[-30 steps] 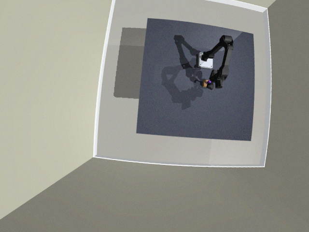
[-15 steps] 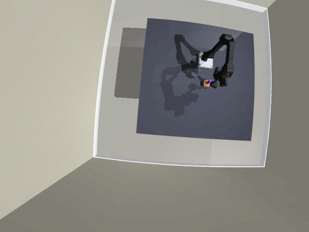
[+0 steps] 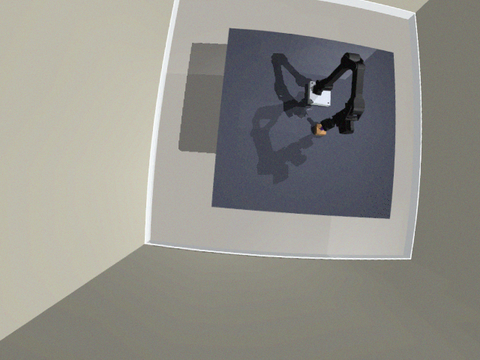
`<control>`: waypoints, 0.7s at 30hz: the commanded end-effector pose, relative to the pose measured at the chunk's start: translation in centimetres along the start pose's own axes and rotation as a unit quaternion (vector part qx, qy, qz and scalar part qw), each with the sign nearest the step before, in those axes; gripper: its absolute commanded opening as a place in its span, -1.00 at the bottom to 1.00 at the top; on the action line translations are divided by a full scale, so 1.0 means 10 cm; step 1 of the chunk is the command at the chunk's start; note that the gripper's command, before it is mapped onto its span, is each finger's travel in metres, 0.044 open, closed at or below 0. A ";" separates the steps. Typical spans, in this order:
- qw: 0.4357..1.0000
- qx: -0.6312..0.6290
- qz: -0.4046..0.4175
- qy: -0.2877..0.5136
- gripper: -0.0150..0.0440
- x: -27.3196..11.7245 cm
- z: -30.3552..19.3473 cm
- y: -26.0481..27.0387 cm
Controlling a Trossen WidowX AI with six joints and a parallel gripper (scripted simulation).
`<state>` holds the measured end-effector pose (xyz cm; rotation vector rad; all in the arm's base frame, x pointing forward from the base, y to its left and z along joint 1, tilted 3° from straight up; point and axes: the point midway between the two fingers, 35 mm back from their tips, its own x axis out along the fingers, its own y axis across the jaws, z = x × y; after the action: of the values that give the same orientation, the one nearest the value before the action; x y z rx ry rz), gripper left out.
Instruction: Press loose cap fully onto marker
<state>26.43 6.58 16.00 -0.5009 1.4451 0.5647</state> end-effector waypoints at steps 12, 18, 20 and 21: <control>0.962 0.274 -0.001 -0.001 -0.49 0.04 0.01 0.02; 0.962 0.274 -0.001 -0.001 -0.49 0.08 0.01 0.02; 0.962 0.274 -0.001 -0.001 -0.49 0.11 0.01 0.02; 0.962 0.274 -0.001 -0.001 -0.49 0.12 0.01 0.02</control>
<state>26.44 6.86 15.18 -0.0636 1.5199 0.1513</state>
